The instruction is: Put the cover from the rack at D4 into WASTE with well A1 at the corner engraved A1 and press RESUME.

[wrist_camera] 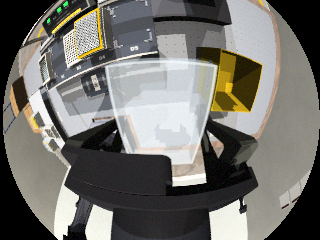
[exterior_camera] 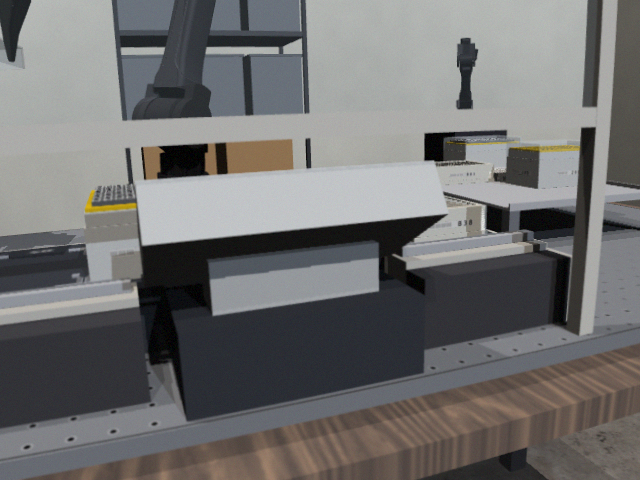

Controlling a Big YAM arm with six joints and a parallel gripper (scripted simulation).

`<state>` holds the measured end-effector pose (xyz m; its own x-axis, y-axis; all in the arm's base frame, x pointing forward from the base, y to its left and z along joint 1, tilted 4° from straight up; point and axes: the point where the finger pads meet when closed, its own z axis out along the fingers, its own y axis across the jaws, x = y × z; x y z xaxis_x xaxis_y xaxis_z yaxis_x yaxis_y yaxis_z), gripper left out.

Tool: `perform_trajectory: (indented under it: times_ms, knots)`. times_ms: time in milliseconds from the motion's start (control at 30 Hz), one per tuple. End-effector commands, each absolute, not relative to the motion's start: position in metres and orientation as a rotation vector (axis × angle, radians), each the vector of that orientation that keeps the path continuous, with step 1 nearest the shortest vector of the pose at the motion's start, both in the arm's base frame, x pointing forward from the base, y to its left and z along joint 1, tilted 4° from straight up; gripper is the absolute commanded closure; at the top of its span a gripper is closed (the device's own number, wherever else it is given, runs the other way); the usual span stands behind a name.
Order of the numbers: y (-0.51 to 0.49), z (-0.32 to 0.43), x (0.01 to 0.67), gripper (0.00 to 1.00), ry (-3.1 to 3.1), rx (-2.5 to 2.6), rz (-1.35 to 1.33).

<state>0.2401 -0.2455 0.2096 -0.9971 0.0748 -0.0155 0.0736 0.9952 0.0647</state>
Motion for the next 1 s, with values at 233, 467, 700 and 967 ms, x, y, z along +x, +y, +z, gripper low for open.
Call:
perform_trajectory:
  times_ms: [233,467,700,967]
  knots:
    - [-0.2758,0.2419,0.2555,1.00,3.050,0.057,-0.011]
    - [-0.2768,0.2388,0.2558,1.00,3.056,0.065,-0.001]
    - [-0.2768,0.2388,0.2558,1.00,3.056,0.065,-0.001]
    - [-0.2768,0.2388,0.2558,1.00,3.056,0.065,-0.001]
